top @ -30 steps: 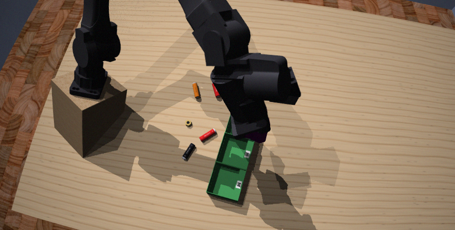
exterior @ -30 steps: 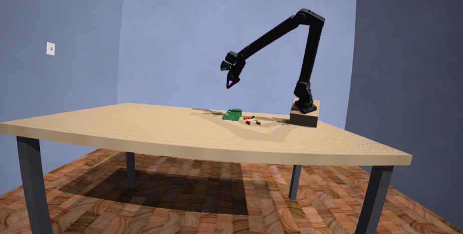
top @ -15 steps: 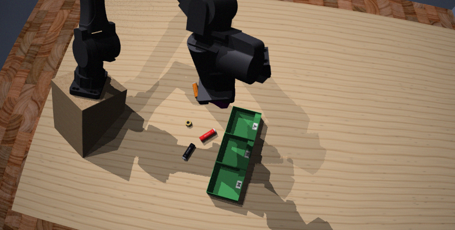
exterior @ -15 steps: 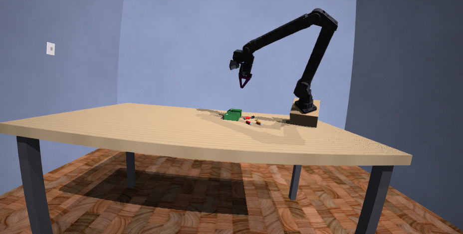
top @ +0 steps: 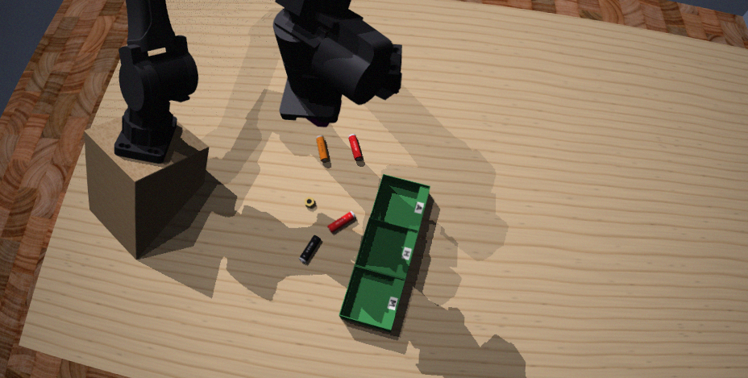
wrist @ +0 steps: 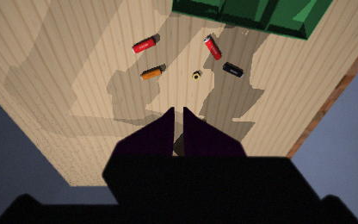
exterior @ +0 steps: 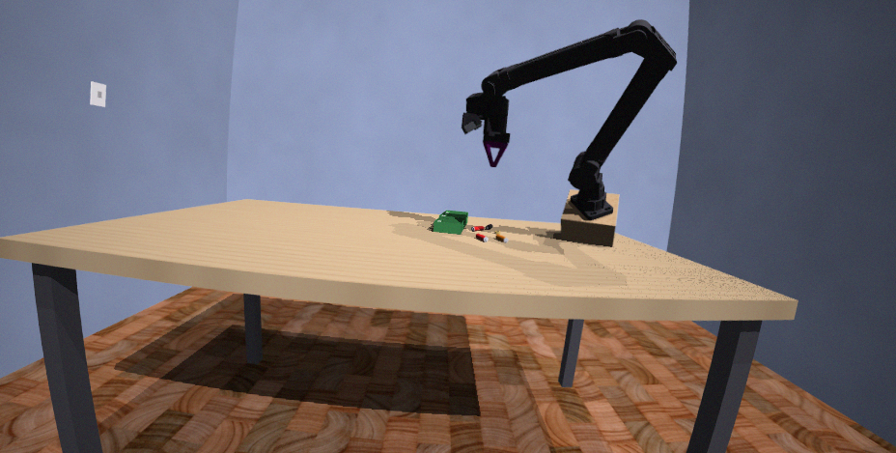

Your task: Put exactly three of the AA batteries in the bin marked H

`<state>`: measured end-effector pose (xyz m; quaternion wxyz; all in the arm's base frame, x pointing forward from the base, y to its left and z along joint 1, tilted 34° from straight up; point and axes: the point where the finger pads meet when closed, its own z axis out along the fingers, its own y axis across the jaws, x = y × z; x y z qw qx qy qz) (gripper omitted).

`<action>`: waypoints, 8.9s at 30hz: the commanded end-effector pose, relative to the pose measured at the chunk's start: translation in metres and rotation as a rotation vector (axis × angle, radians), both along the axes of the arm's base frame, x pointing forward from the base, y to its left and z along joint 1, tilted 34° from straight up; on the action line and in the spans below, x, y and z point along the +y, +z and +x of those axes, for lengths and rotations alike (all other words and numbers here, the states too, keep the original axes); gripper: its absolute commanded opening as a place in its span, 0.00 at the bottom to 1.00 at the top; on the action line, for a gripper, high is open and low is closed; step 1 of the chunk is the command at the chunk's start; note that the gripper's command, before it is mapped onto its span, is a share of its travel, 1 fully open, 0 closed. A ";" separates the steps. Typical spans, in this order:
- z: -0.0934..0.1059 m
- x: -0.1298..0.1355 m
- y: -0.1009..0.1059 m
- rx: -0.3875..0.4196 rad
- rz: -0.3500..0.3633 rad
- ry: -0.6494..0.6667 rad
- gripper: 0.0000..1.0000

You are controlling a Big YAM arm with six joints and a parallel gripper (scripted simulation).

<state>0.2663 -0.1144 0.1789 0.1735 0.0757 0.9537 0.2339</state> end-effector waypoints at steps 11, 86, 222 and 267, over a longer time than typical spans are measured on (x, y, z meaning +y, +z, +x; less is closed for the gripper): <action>0.011 -0.014 0.017 -0.029 -0.024 0.001 0.09; 0.099 -0.114 -0.117 0.038 0.034 -0.139 0.09; 0.143 -0.131 -0.205 0.044 0.044 -0.140 0.09; 0.145 -0.064 -0.134 0.053 0.052 -0.138 0.09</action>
